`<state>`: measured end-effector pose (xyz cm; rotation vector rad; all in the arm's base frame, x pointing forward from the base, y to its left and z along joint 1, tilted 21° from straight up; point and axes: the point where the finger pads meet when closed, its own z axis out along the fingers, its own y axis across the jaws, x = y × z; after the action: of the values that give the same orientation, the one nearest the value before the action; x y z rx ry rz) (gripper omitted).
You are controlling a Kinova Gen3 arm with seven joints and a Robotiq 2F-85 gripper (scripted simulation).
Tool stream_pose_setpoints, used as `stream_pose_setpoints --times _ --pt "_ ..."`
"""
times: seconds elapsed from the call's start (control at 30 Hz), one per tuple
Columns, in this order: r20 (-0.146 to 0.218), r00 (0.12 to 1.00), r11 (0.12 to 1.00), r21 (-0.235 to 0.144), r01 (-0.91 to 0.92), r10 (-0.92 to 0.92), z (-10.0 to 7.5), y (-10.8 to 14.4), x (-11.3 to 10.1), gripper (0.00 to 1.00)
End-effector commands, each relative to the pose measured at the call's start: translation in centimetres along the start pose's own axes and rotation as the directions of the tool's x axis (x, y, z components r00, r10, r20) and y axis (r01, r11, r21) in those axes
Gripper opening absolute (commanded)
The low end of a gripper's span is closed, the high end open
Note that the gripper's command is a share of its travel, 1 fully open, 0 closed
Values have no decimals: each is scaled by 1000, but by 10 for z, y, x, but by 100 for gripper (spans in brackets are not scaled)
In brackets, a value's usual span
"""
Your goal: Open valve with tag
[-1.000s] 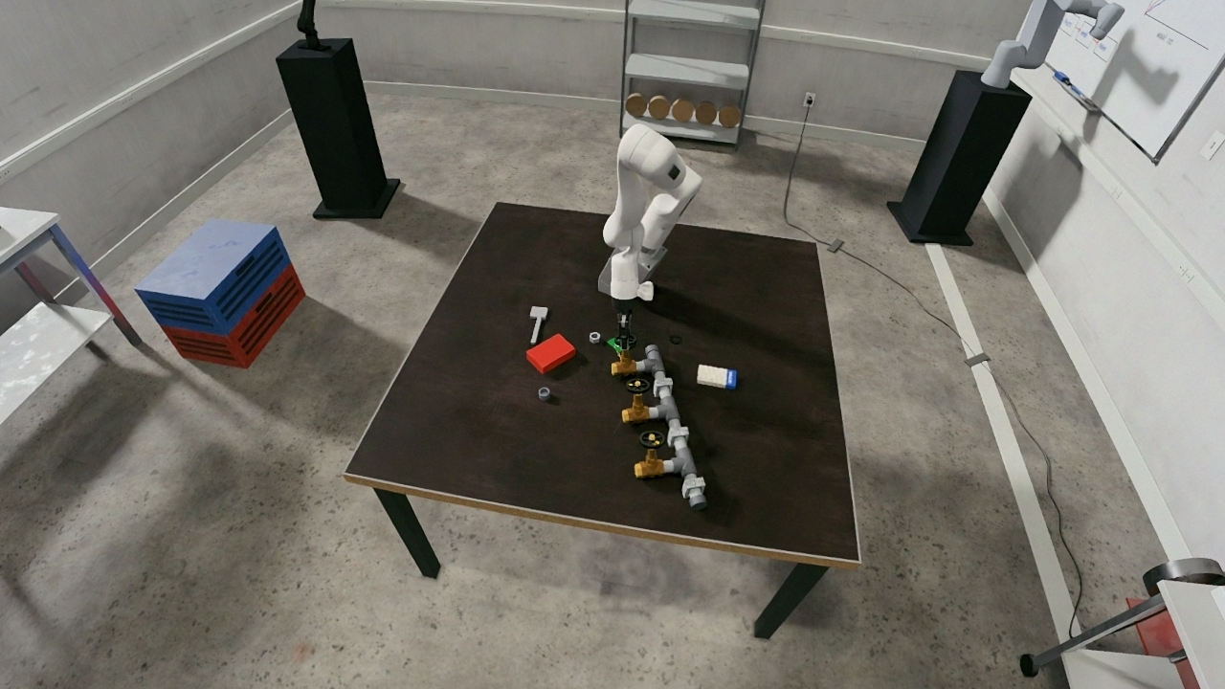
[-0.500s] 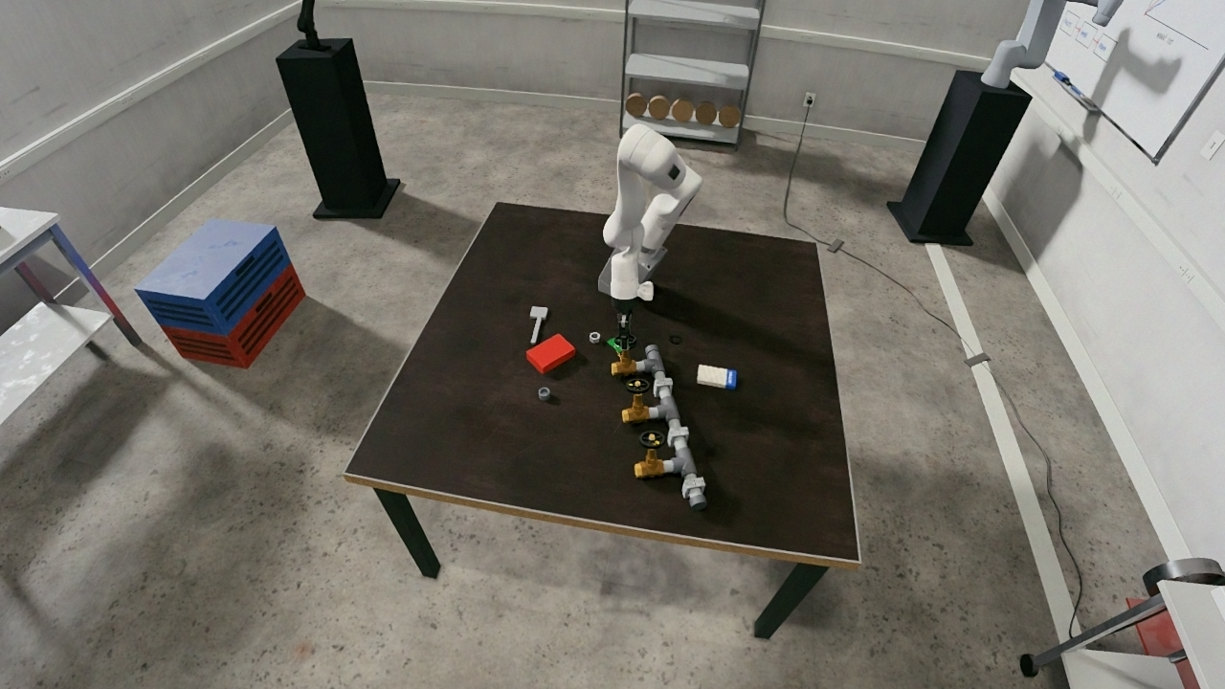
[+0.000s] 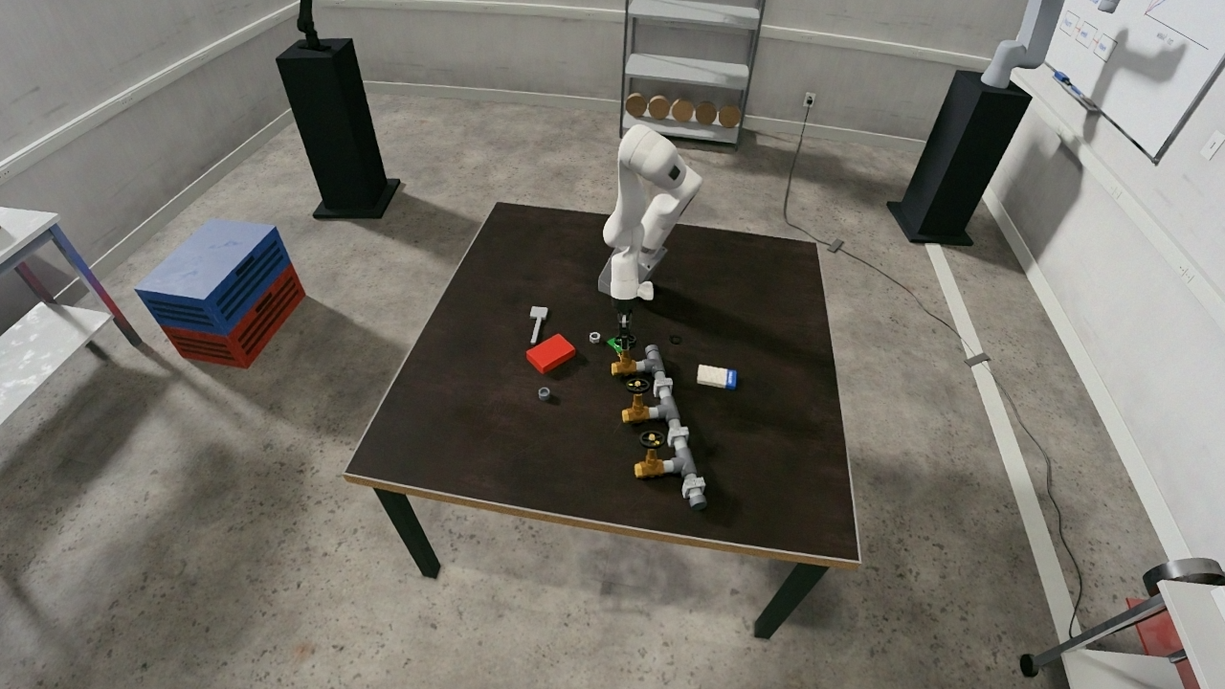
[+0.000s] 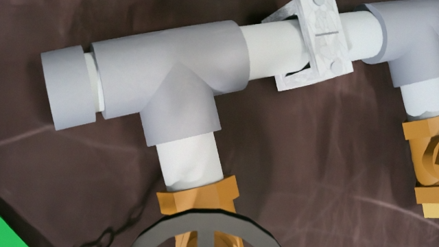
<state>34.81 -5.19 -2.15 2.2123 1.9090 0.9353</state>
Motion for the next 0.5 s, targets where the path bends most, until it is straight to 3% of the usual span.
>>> stream_pose_setpoints --times 0.0,0.47 --pt "1 1000 1000 -1 18 -18 0 0 0 68" --pt "1 982 982 -1 187 -187 0 0 0 68"
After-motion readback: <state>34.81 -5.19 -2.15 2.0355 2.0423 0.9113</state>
